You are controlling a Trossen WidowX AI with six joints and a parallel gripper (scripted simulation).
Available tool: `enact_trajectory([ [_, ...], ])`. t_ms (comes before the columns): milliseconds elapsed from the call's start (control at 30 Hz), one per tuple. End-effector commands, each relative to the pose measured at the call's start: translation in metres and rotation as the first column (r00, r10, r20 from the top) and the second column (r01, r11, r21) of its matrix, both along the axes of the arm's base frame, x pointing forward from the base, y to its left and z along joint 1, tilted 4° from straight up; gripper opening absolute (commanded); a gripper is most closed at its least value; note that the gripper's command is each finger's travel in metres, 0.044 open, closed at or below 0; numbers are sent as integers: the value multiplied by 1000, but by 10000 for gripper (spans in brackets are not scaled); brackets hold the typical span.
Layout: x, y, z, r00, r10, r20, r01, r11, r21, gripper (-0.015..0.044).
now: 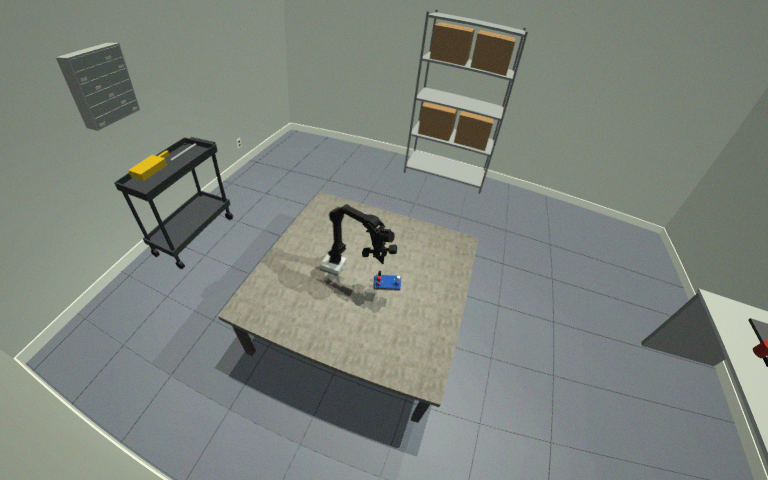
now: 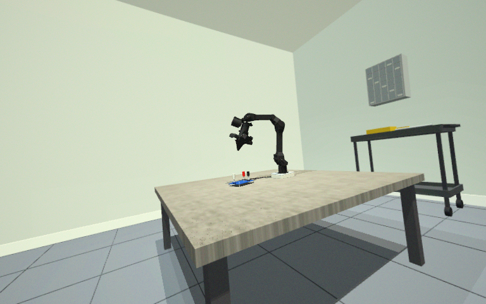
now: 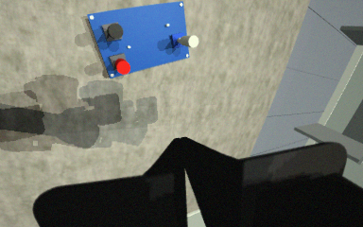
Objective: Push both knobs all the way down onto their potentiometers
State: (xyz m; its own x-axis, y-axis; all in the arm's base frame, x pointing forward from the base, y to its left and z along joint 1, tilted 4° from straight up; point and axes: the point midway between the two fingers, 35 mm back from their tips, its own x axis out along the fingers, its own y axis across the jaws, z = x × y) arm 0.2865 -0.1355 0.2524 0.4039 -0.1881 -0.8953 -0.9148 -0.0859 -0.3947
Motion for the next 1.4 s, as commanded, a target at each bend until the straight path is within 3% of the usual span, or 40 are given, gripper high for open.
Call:
enact_trajectory([
  [0, 7, 7, -39, 993, 24, -118, -14, 997, 78, 0],
  [267, 7, 20, -102, 946, 82, -314, -18, 979, 202, 0],
  [1367, 11, 21, -144, 944, 83, -318, -17, 979, 205, 0],
])
